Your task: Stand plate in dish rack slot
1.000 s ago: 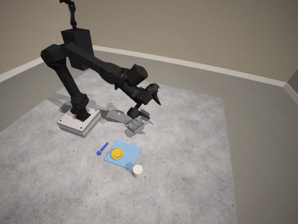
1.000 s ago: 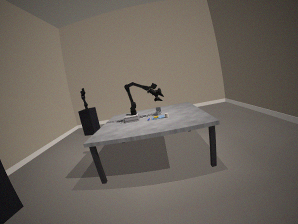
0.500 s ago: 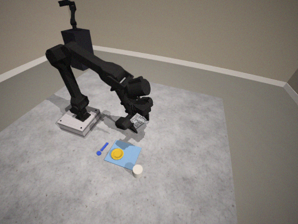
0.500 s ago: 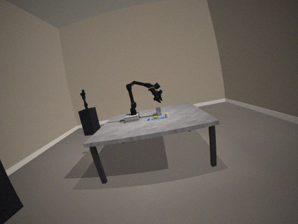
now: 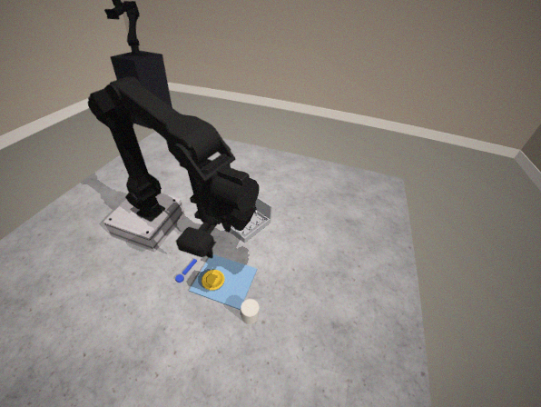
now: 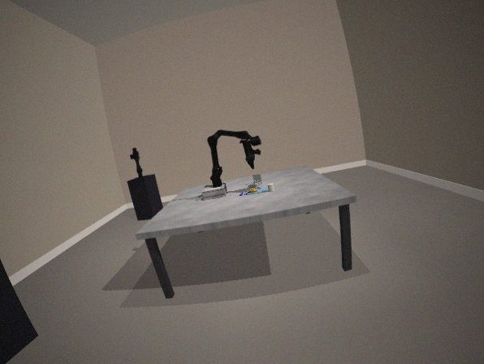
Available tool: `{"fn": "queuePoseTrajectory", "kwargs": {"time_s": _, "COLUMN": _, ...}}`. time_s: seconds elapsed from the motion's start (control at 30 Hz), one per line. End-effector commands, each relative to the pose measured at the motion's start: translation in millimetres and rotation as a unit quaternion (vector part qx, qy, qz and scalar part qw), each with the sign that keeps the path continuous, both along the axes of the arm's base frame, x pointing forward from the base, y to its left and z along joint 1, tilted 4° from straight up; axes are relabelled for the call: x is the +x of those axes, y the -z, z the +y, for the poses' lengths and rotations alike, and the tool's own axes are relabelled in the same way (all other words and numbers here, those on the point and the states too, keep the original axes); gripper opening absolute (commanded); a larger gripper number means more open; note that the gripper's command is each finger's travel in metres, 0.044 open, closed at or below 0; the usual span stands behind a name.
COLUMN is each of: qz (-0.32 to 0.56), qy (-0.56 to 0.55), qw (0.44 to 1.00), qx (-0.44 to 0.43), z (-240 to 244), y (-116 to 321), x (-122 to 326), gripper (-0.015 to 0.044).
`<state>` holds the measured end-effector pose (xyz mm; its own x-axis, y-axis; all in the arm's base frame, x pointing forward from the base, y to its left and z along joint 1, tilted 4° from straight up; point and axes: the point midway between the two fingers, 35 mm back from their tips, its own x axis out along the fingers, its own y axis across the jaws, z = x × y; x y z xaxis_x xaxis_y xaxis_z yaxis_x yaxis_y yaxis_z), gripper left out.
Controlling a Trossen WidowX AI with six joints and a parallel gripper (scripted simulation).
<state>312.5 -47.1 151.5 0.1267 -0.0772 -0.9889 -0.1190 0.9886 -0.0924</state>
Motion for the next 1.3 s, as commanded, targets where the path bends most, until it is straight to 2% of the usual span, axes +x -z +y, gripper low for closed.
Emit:
{"fn": "queuePoseTrajectory", "kwargs": {"time_s": 0.0, "qz": 0.041, "qy": -0.03, "qw": 0.999, "qx": 0.0, "z": -14, "y": -6, "x": -12, "gripper": 0.04}}
{"fn": "queuePoseTrajectory", "kwargs": {"time_s": 0.2, "qz": 0.043, "qy": -0.031, "qw": 0.999, "qx": 0.0, "z": -16, "y": 3, "x": -11, "gripper": 0.04}}
{"fn": "queuePoseTrajectory", "kwargs": {"time_s": 0.47, "qz": 0.043, "qy": -0.031, "qw": 0.999, "qx": 0.0, "z": -25, "y": 106, "x": -13, "gripper": 0.04}}
{"fn": "queuePoseTrajectory", "kwargs": {"time_s": 1.27, "qz": 0.043, "qy": -0.031, "qw": 0.999, "qx": 0.0, "z": -28, "y": 139, "x": -14, "gripper": 0.04}}
